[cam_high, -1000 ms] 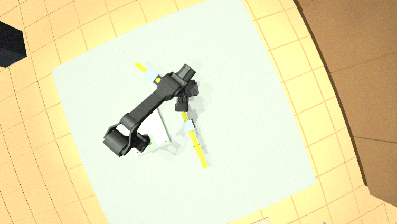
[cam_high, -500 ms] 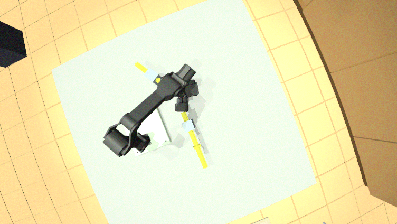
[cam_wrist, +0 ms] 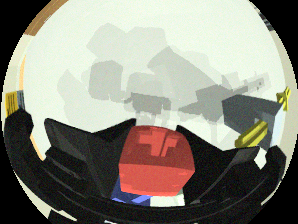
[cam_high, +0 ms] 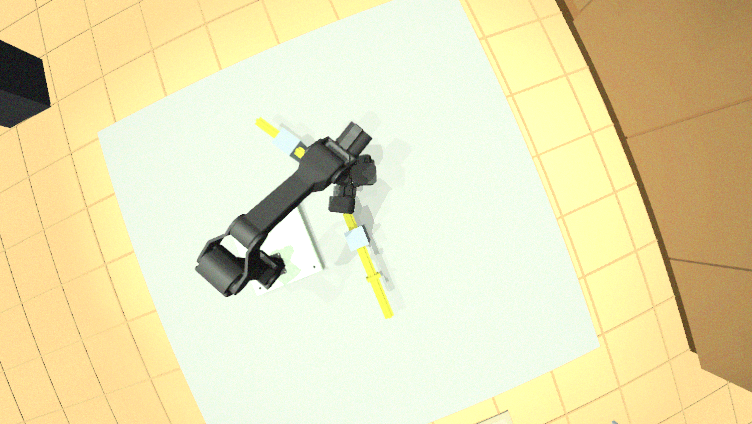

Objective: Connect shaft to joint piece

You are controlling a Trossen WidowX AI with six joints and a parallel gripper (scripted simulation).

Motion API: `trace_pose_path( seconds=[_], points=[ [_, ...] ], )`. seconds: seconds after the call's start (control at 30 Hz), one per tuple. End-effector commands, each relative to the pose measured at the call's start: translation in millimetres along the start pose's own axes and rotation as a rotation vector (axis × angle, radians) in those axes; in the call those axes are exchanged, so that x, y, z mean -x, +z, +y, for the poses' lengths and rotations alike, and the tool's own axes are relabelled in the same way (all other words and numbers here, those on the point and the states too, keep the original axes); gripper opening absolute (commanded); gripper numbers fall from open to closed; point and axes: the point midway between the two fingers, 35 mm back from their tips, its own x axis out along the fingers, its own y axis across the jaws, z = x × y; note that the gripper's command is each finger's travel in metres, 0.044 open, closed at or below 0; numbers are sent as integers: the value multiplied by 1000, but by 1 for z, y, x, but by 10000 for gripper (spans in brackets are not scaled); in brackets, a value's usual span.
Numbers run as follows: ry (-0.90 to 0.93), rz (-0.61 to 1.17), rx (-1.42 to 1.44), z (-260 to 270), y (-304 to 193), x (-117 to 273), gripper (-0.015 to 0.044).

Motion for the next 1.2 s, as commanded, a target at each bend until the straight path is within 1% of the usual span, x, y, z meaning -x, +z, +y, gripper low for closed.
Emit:
trace_pose_path(
  seconds=[0.0,1.17],
  points=[
    [-10,12,-72,-3,0,-1,0],
    [-84,89,-680,-30,-11,-4,0]
  ],
)
